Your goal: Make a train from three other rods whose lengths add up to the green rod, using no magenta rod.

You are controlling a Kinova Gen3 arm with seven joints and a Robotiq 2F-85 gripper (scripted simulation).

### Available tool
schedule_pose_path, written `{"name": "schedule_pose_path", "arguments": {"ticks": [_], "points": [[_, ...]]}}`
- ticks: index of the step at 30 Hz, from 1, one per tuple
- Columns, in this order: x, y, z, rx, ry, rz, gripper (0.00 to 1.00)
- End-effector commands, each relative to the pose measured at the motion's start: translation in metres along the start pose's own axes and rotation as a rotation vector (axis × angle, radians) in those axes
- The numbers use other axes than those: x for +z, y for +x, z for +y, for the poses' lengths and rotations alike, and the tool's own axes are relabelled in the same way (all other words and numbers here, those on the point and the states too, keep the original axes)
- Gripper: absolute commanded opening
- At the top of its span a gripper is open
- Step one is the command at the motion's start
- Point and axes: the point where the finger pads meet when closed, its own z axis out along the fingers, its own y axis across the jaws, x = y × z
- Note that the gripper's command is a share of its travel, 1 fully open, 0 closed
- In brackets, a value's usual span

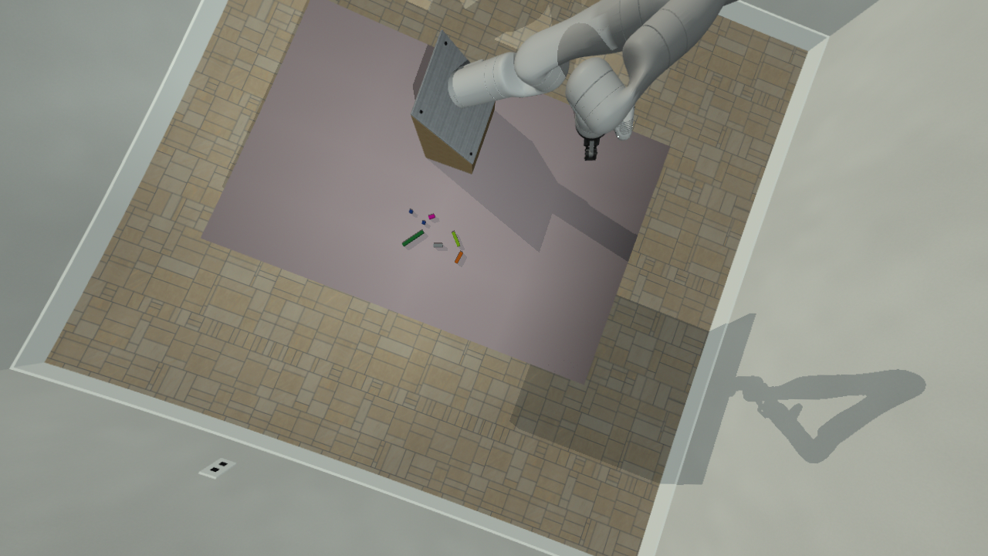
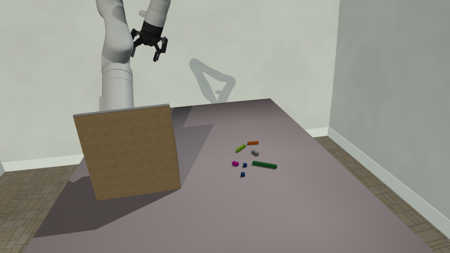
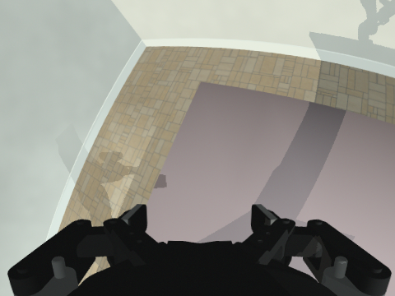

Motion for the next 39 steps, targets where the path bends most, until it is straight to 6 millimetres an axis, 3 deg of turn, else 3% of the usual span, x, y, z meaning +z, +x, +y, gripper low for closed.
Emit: {"name": "schedule_pose_path", "arguments": {"ticks": [1, 4, 10, 19, 22, 25, 29, 36, 38, 39], "points": [[0.002, -0.004, 0.013, 0.065, -0.001, 0.014, 1.00], [0.002, -0.005, 0.019, 0.092, -0.007, 0.021, 1.00], [0.007, -0.021, 0.067, 0.312, -0.058, 0.070, 1.00], [0.017, -0.081, 0.148, 0.728, -0.159, 0.134, 1.00], [0.017, -0.081, 0.148, 0.728, -0.159, 0.134, 1.00], [0.023, -0.116, 0.174, 0.897, -0.203, 0.151, 1.00], [0.028, -0.153, 0.194, 1.056, -0.246, 0.161, 1.00], [0.038, -0.222, 0.215, 1.313, -0.323, 0.166, 1.00], [0.038, -0.222, 0.215, 1.313, -0.323, 0.166, 1.00], [0.040, -0.237, 0.217, 1.364, -0.339, 0.165, 1.00]]}}
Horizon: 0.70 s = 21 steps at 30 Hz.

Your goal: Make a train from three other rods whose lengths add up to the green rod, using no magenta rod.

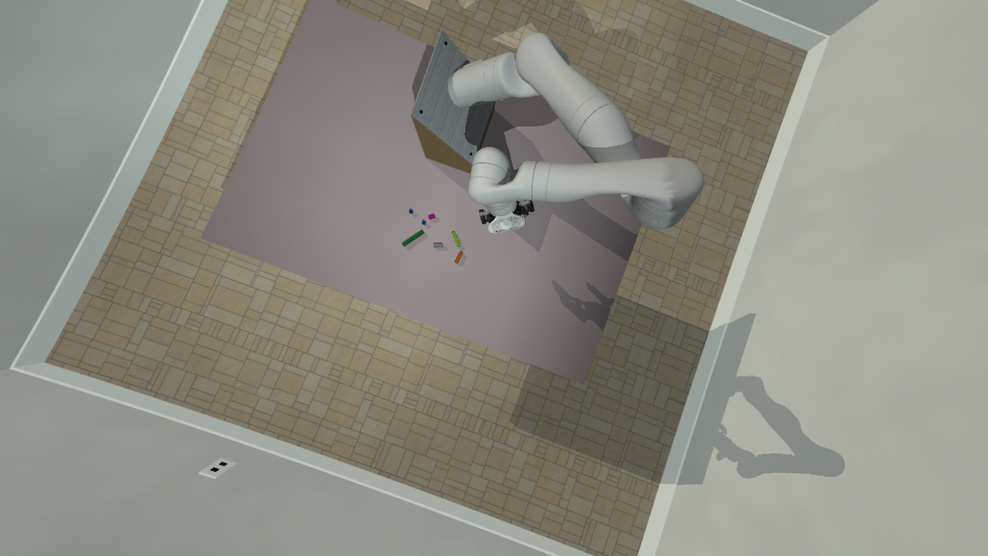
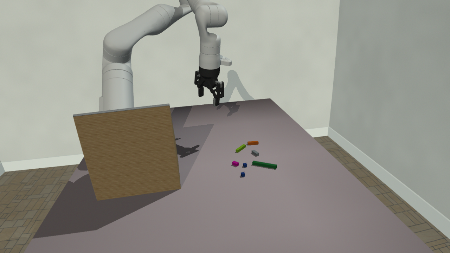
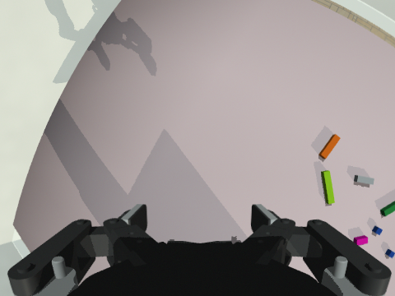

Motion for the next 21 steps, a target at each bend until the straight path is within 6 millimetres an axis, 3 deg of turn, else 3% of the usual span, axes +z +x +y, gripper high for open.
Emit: {"name": "schedule_pose_path", "arguments": {"ticks": [1, 7, 8, 13, 21], "points": [[0.012, -0.013, 0.037, 0.120, -0.032, -0.009, 1.00], [0.024, -0.033, 0.096, 0.318, -0.117, 0.000, 1.00], [0.024, -0.033, 0.096, 0.318, -0.117, 0.000, 1.00], [0.031, -0.057, 0.139, 0.463, -0.187, 0.006, 1.00], [0.034, -0.074, 0.166, 0.553, -0.234, 0.009, 1.00]]}}
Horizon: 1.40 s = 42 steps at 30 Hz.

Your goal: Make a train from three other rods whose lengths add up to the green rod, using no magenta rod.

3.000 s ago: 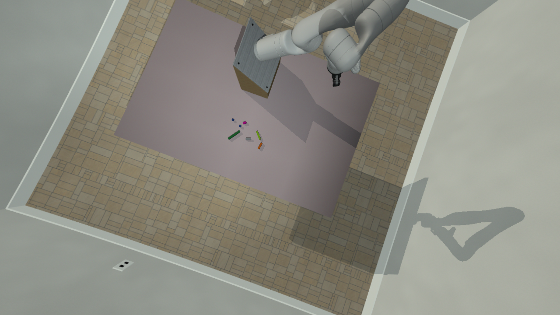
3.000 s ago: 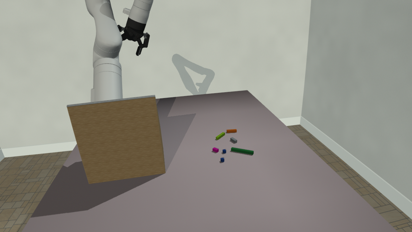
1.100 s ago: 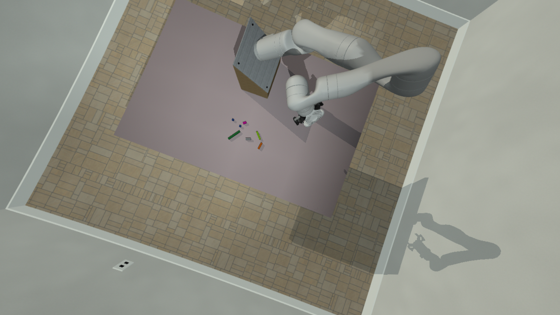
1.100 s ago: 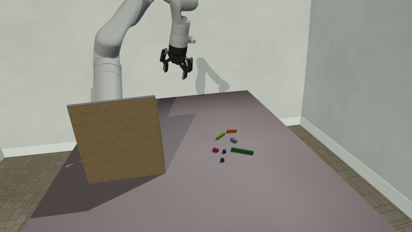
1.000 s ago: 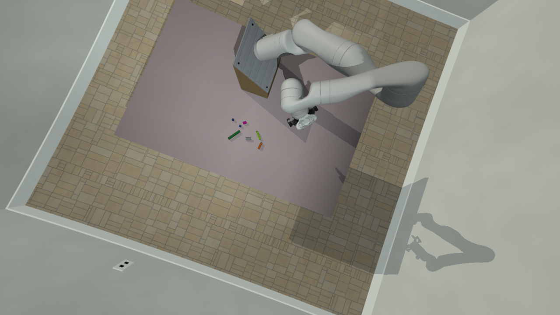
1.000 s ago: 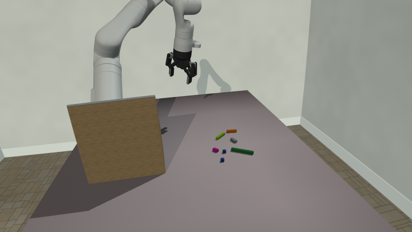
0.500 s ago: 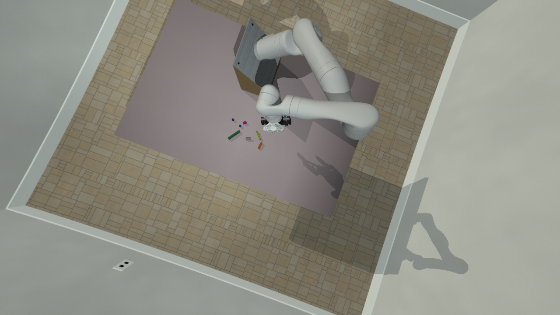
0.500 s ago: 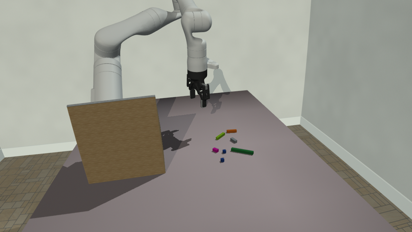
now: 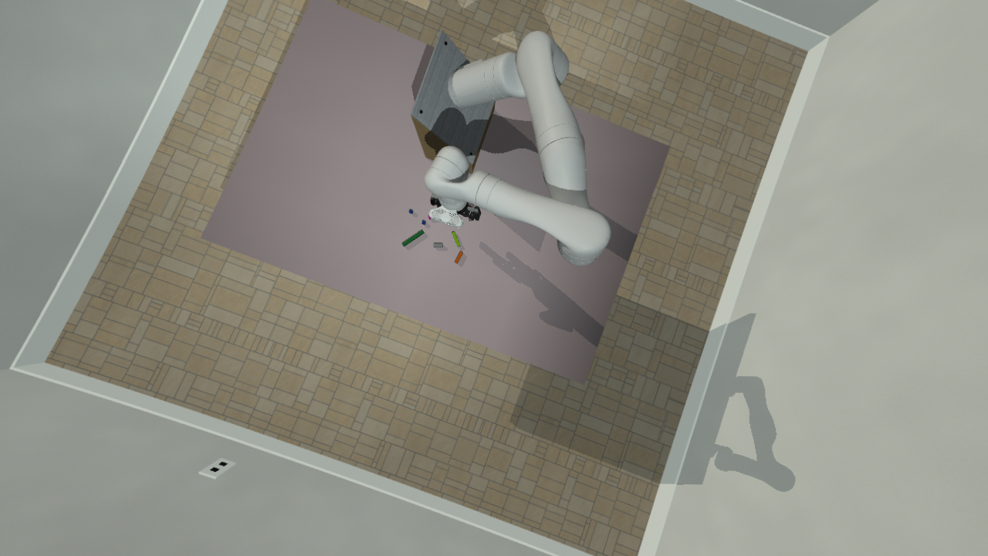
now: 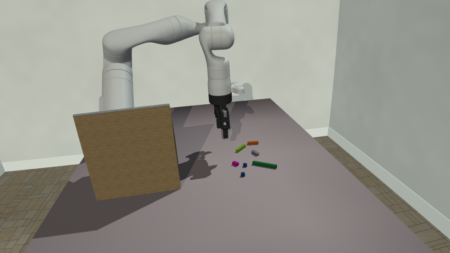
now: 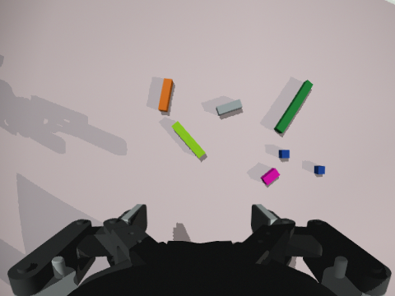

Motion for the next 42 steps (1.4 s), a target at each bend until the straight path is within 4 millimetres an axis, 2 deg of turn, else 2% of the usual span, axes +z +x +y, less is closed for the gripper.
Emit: {"name": "schedule_pose_path", "arguments": {"ticks": [1, 42], "points": [[0.0047, -0.0055, 0.0145, 0.037, -0.014, -0.009, 1.00], [0.0059, -0.0061, 0.0189, 0.050, -0.021, -0.008, 1.00]]}}
